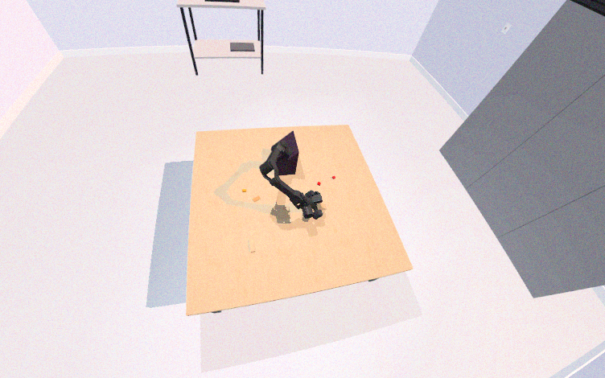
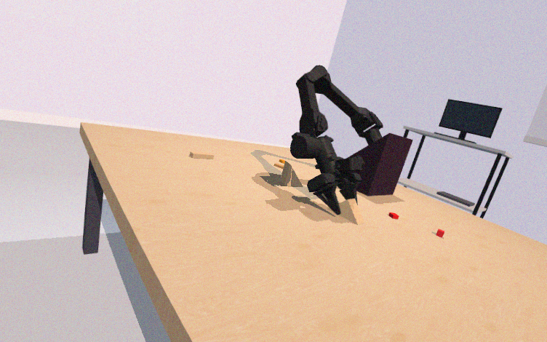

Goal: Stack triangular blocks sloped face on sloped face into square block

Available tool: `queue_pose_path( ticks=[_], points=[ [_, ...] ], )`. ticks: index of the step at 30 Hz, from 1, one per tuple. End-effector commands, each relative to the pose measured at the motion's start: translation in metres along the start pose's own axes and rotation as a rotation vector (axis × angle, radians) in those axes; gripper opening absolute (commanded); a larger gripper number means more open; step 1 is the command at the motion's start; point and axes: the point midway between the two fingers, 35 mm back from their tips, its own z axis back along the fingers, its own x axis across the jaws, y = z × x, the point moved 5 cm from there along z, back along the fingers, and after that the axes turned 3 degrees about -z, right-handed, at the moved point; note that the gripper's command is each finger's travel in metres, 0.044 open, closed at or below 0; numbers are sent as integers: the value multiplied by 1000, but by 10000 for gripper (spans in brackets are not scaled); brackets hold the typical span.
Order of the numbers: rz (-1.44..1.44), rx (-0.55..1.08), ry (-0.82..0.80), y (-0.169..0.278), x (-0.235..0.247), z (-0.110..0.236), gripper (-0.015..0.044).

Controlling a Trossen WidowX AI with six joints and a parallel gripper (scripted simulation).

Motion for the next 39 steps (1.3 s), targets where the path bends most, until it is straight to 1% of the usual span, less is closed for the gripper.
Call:
queue_pose_path(
  ticks=[1,16,26,33,38,39],
  points=[
    [3,-5,3,0,-1,0,440],
    [3,-5,3,0,-1,0,440],
    [0,0,0,0,0,0,177],
    [0,0,0,0,0,0,131],
    [0,0,0,-2,0,2,0],
    [0,0,0,-4,-1,4,0]
  ],
)
